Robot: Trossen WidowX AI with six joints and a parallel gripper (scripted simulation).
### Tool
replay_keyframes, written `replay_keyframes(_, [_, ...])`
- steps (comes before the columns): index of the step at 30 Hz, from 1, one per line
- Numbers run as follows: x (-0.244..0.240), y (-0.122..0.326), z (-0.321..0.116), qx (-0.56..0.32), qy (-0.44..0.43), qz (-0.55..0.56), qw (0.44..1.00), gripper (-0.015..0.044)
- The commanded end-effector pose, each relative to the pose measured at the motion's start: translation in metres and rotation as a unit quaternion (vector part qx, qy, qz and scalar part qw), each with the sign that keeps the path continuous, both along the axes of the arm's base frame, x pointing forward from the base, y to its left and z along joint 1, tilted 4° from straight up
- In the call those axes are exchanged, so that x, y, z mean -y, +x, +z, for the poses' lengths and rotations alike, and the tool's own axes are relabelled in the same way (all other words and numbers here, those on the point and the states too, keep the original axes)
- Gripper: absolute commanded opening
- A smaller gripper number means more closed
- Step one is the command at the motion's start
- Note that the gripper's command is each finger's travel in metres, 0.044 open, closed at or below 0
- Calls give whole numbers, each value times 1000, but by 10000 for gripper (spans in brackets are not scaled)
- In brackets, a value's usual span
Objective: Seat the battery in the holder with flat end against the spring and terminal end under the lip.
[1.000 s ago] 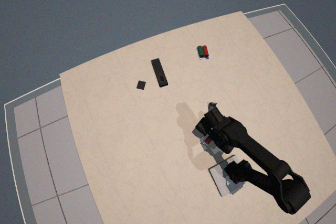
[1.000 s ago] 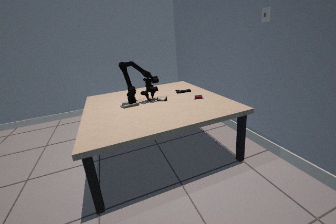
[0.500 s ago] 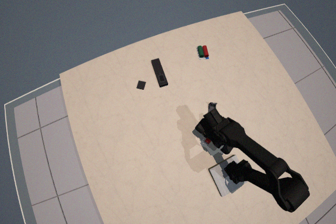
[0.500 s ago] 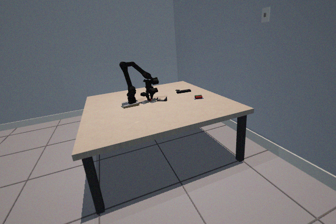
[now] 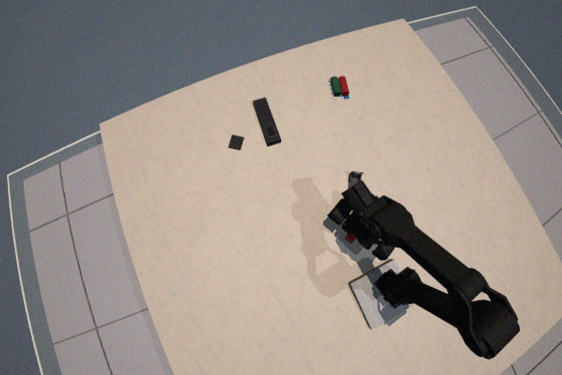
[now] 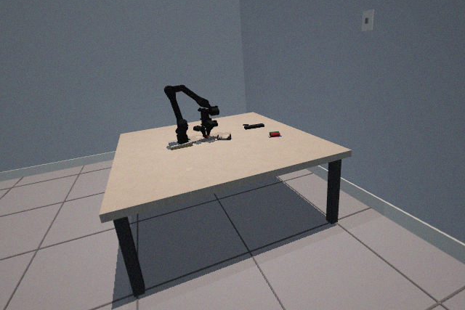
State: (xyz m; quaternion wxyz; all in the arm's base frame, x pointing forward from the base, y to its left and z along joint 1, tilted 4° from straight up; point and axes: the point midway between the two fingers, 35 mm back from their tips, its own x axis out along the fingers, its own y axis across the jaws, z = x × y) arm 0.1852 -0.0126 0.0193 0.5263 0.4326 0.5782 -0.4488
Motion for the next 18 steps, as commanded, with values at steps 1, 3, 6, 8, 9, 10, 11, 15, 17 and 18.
replay_keyframes(1, [1, 7, 29, 15, -2, -1, 1000, 88])
replay_keyframes(3, [1, 7, 35, 15, -2, -1, 1000, 88])
replay_keyframes(6, [2, 8, 35, 16, -2, 1, 1000, 88])
replay_keyframes(8, [6, 14, 37, 16, -1, 21, 1000, 88])
replay_keyframes(9, [9, 20, 39, 17, 0, 35, 999, 88])
replay_keyframes(10, [13, 25, 41, 18, 0, 50, 999, 88])
replay_keyframes(11, [16, 30, 43, 18, 1, 65, 998, 88])
replay_keyframes(15, [32, 50, 49, 20, 2, 124, 992, 88])
replay_keyframes(17, [41, 60, 52, 21, 4, 155, 988, 88])
replay_keyframes(18, [46, 65, 53, 22, 4, 170, 985, 88])
